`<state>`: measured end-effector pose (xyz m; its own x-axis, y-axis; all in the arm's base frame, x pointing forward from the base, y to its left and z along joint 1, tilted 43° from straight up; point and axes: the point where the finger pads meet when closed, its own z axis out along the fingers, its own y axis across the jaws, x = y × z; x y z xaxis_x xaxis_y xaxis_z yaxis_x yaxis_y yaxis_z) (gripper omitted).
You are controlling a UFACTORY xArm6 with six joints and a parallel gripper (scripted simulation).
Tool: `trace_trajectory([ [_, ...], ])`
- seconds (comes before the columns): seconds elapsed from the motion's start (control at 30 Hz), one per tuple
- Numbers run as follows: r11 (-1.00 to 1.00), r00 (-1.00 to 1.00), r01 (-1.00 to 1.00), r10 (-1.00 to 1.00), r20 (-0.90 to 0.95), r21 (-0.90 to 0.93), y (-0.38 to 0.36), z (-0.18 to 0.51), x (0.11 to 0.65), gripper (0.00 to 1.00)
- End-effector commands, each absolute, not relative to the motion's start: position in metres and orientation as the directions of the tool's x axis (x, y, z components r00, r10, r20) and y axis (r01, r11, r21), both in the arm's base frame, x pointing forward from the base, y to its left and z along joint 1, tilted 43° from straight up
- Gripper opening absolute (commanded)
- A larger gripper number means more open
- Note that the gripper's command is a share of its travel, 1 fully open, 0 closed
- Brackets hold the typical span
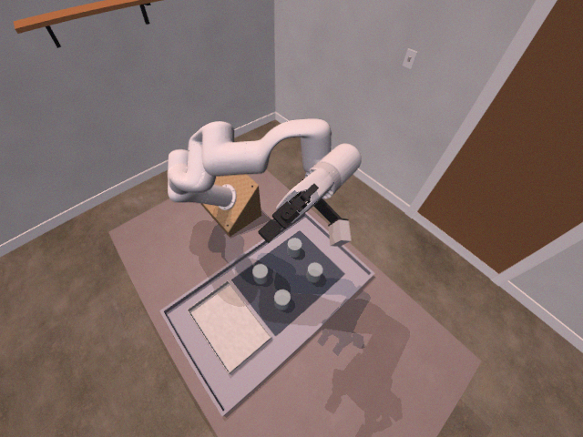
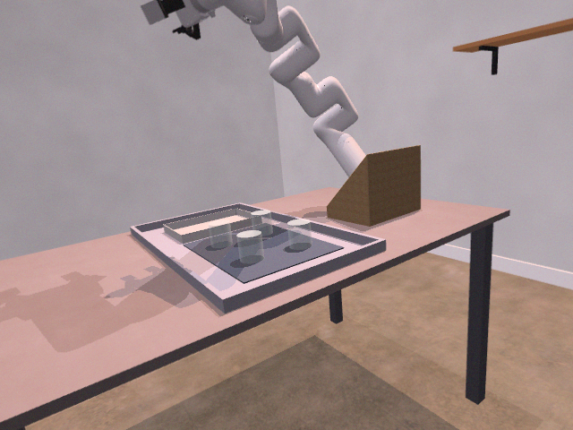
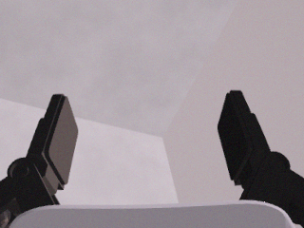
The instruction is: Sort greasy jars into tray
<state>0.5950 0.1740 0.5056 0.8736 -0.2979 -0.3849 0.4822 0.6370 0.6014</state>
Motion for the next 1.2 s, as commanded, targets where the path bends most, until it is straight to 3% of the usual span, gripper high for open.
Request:
trace_trajectory([
  [0.0,0.637,0.875,0.479,-0.296,-0.383,0.604,0.175,0.507,0.594,1.0],
  [1.1,0.637,0.875,0.479,-0.296,-0.383,0.604,0.175,0.507,0.594,1.0],
  [1.17,0.54,0.894,0.449,-0.259,-0.367,0.712,0.16,0.47,0.584,1.0],
])
